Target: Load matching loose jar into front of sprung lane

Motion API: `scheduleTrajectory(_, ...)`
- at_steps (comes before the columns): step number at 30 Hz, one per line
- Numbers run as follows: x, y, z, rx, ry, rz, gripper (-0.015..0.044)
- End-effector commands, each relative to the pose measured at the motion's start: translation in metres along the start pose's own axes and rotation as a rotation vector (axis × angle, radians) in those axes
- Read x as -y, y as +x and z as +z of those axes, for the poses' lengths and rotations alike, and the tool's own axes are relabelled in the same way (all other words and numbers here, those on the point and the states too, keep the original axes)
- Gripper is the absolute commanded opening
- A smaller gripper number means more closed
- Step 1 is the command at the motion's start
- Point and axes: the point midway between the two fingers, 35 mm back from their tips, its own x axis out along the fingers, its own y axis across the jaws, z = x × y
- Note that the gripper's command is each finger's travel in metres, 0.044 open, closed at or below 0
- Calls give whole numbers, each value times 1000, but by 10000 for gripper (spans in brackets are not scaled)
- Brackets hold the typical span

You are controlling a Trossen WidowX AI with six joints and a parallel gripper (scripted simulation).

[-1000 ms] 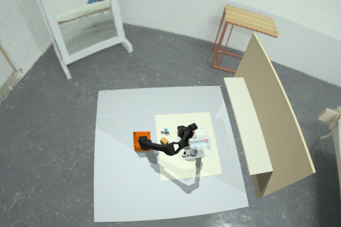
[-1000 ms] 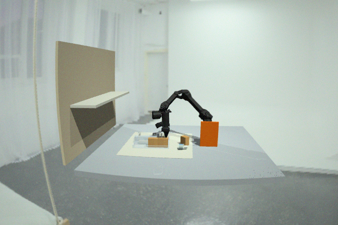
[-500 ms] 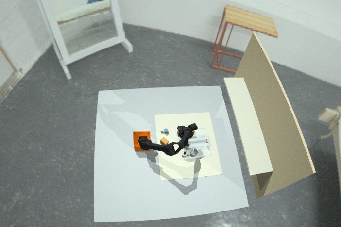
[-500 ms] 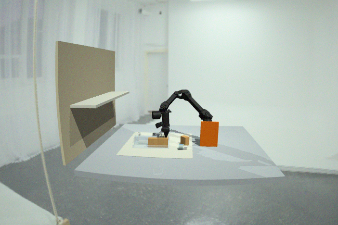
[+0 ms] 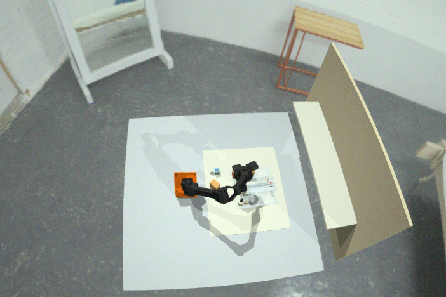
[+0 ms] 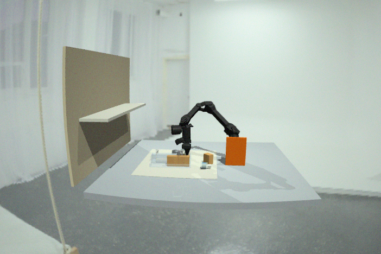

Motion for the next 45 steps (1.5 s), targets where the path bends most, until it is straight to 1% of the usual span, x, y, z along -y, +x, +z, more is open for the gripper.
scheduleTrajectory(1,2,-3,9,22,14,-6,0)
scheduleTrajectory(45,2,5,11,22,14,-6,0)
